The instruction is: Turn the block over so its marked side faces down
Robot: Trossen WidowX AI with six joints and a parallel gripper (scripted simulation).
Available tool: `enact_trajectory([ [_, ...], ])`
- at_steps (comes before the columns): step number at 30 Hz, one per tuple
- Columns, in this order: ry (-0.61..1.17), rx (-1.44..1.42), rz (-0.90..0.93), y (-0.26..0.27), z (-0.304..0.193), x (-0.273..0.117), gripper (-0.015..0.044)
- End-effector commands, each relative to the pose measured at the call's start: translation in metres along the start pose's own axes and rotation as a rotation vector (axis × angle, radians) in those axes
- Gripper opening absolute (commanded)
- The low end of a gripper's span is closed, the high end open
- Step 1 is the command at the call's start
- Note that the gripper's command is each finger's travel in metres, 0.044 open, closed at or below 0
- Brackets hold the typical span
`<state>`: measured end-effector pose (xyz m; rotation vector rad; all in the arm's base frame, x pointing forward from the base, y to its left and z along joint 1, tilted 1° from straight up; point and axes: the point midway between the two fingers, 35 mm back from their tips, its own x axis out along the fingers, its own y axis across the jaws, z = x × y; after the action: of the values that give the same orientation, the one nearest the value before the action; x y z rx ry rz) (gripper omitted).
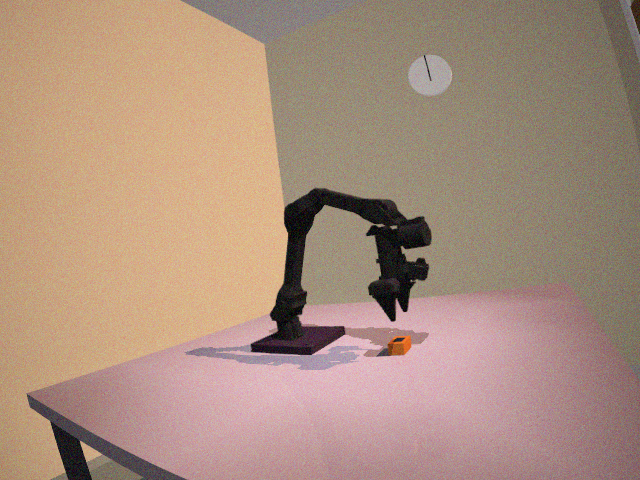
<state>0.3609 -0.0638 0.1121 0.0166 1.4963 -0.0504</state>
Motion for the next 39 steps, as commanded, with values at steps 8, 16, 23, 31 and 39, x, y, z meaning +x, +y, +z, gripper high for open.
enact_trajectory([
  [8,0.029,-0.011,-0.001,-0.001,-0.006,0.041,0.044],
  [16,0.029,-0.011,-0.001,-0.001,-0.006,0.049,0.044],
  [23,0.029,-0.011,-0.001,-0.001,-0.007,0.061,0.044],
  [31,0.029,-0.011,-0.001,-0.001,-0.007,0.073,0.044],
  [39,0.029,-0.011,-0.001,-0.001,-0.008,0.074,0.0282],
])
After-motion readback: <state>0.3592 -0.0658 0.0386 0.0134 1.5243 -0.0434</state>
